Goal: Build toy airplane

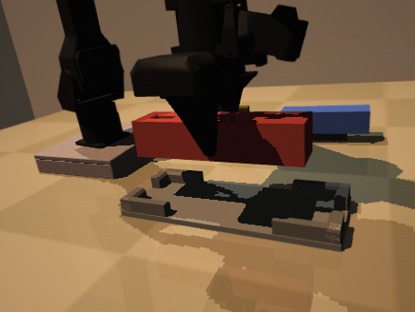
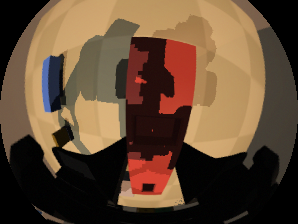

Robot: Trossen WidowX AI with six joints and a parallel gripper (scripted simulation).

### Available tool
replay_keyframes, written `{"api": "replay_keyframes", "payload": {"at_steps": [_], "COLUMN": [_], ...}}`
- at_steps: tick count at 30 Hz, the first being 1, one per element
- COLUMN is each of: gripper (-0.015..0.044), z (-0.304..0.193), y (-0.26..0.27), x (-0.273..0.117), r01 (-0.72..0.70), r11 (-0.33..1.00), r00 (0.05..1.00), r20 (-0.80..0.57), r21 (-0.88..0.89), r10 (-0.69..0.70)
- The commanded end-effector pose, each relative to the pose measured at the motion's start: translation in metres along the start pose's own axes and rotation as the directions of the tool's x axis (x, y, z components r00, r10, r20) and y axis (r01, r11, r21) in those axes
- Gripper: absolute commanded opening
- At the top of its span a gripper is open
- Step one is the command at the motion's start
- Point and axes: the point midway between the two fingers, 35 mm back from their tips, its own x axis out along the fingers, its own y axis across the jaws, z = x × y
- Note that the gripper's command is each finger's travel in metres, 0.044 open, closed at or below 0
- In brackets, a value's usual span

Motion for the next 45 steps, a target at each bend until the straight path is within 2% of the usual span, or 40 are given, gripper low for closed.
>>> {"api": "replay_keyframes", "payload": {"at_steps": [1,4,16,45], "gripper": [0.0131,0.0195,0.0195,0.0188], "z": [0.000,0.000,0.000,0.000], "y": [0.000,0.000,0.000,0.000], "x": [0.001,0.001,0.002,0.039], "r01": [-0.001,-0.001,-0.001,0.000], "r11": [1.000,1.000,1.000,1.000], "r00": [1.000,1.000,1.000,1.000], "r20": [0.002,0.002,0.002,0.000], "r21": [-0.008,-0.008,-0.008,-0.004], "r10": [0.001,0.001,0.001,0.000]}}
